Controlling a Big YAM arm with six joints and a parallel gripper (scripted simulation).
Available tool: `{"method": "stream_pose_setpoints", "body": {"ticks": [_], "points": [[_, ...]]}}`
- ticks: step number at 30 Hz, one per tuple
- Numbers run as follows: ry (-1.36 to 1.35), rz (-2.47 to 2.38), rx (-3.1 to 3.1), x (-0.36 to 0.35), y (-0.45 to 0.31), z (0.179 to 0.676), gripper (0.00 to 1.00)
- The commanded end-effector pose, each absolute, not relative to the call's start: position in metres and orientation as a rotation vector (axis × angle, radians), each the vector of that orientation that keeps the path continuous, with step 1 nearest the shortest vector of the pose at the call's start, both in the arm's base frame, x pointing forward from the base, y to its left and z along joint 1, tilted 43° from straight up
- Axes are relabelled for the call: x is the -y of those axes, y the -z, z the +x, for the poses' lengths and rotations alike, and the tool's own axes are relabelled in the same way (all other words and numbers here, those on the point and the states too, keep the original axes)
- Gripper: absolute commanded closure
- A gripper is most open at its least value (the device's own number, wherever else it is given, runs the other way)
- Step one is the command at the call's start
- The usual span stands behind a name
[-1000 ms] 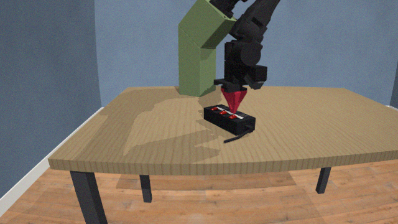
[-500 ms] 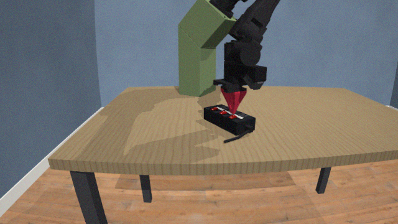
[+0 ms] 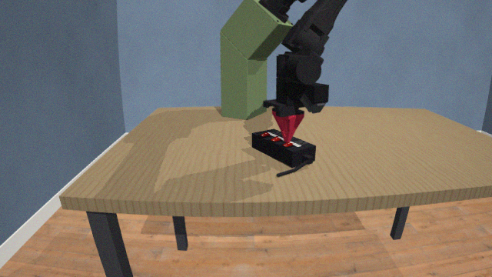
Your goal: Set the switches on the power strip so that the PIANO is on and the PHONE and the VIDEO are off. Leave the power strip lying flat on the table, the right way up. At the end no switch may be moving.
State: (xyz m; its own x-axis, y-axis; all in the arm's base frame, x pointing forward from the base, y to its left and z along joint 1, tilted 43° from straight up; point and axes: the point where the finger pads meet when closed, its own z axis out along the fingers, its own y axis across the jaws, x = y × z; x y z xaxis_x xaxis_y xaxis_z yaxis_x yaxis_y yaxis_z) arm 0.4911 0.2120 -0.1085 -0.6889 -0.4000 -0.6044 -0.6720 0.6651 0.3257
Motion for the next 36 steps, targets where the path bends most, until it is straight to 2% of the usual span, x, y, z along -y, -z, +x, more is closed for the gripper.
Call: {"method": "stream_pose_setpoints", "body": {"ticks": [1,30,36], "points": [[-0.740,-0.834,-2.381,-0.220,0.111,0.496,1.00],[-0.737,-0.826,-2.391,-0.216,0.114,0.497,1.00],[-0.725,-0.816,-2.376,-0.197,0.092,0.497,1.00]]}}
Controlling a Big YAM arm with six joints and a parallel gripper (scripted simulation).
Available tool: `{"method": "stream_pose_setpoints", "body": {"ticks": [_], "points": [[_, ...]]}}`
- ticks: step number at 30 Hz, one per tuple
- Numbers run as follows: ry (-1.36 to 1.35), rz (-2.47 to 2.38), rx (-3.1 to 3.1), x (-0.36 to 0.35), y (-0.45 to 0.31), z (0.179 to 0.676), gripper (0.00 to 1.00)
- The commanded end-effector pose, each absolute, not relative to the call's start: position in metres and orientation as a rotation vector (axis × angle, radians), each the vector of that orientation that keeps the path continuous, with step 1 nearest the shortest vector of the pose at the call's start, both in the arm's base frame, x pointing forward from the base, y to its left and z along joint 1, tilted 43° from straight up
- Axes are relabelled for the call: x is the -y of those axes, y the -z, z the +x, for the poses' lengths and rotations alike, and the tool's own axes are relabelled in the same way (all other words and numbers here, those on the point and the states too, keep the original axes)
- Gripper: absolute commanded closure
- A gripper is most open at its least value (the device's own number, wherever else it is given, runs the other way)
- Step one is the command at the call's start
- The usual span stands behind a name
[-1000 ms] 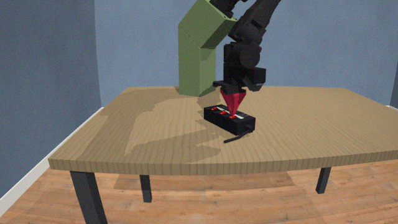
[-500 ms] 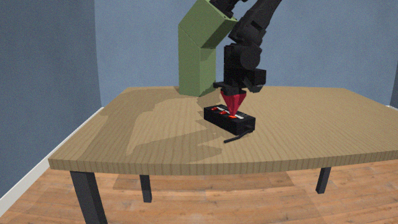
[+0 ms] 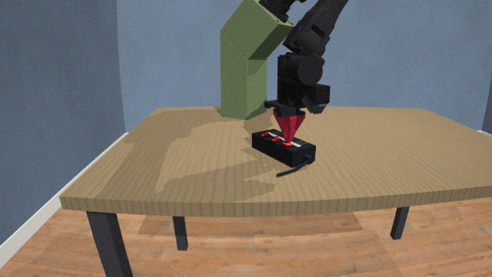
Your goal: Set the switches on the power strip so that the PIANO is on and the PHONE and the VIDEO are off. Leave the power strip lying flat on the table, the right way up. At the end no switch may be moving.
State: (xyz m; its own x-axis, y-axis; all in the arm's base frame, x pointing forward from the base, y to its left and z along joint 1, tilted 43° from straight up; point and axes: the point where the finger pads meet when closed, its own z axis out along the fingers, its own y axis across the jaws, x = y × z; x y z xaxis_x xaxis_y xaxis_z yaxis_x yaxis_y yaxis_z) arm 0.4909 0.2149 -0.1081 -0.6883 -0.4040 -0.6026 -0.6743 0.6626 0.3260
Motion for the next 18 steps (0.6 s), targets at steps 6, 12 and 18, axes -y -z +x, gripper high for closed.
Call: {"method": "stream_pose_setpoints", "body": {"ticks": [6,12,18], "points": [[-0.725,-0.816,-2.375,-0.187,0.080,0.492,1.00],[-0.724,-0.816,-2.374,-0.180,0.072,0.489,1.00],[-0.727,-0.815,-2.387,-0.178,0.079,0.486,1.00]]}}
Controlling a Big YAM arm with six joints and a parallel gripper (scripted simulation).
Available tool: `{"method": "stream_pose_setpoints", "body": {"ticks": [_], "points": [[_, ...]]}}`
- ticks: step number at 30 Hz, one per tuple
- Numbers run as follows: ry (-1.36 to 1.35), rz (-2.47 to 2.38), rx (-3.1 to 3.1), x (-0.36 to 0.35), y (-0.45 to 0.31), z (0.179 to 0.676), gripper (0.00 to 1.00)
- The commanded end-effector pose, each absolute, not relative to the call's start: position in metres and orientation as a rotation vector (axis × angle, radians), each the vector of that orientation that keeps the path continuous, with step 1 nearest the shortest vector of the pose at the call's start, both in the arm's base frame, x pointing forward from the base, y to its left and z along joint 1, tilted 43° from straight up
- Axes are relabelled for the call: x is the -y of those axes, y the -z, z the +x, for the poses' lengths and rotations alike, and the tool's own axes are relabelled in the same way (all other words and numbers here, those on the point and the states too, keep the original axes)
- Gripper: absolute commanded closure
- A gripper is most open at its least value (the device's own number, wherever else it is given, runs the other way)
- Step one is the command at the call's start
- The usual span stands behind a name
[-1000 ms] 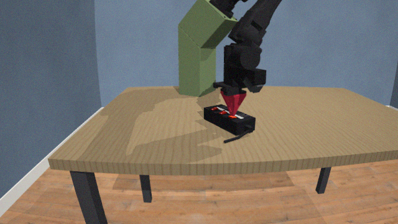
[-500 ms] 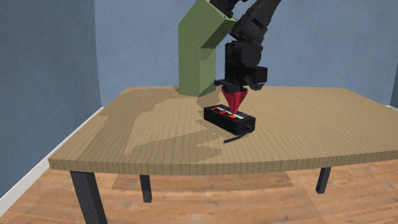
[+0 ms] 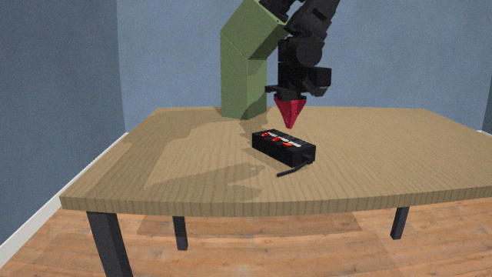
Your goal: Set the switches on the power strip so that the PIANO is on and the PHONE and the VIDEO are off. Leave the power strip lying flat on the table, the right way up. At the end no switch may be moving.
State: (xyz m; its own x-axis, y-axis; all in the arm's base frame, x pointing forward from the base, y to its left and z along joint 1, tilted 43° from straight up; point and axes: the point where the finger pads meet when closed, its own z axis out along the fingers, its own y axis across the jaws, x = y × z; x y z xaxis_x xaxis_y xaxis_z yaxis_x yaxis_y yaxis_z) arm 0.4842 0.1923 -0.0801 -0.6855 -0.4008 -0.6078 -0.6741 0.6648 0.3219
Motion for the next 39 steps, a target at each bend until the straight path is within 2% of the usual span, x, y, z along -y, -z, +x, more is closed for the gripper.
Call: {"method": "stream_pose_setpoints", "body": {"ticks": [1,16,17,39], "points": [[-0.727,-0.814,-2.387,-0.178,0.079,0.486,1.00],[-0.728,-0.811,-2.387,-0.178,0.078,0.487,1.00],[-0.728,-0.811,-2.387,-0.178,0.078,0.487,0.00],[-0.722,-0.817,-2.373,-0.125,0.009,0.463,0.00]]}}
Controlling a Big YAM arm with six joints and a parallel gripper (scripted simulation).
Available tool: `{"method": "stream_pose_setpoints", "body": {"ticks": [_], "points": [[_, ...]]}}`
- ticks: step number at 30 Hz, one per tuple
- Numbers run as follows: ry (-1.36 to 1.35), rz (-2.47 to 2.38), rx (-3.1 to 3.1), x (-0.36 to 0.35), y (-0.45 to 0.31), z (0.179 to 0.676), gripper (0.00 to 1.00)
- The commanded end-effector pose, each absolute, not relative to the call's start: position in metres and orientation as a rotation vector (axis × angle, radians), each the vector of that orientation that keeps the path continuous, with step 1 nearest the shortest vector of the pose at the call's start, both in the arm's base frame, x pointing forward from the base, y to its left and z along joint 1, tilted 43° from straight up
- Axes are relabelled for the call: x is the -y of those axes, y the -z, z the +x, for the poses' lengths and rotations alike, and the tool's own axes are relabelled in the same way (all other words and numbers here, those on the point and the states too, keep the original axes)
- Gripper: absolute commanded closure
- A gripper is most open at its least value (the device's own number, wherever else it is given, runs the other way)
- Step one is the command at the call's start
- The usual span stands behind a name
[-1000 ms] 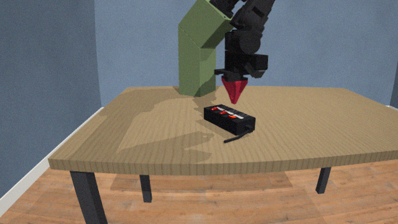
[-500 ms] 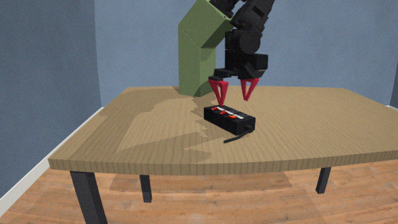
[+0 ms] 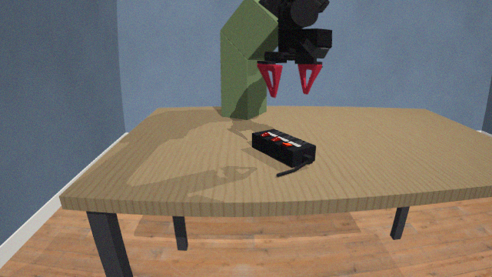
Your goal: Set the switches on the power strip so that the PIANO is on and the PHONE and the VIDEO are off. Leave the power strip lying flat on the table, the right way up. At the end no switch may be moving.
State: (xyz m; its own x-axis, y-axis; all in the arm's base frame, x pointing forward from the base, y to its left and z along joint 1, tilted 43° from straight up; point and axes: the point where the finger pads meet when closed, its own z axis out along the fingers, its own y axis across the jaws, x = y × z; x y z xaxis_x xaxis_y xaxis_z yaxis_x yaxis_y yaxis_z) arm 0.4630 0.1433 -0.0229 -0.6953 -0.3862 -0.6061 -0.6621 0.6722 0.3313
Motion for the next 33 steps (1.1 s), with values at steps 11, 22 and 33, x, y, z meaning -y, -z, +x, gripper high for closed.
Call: {"method": "stream_pose_setpoints", "body": {"ticks": [11,22,33], "points": [[-0.730,-0.815,-2.388,-0.111,-0.001,0.454,0.00],[-0.726,-0.813,-2.383,-0.110,-0.001,0.456,0.00],[-0.726,-0.813,-2.383,-0.110,-0.001,0.456,0.00]]}}
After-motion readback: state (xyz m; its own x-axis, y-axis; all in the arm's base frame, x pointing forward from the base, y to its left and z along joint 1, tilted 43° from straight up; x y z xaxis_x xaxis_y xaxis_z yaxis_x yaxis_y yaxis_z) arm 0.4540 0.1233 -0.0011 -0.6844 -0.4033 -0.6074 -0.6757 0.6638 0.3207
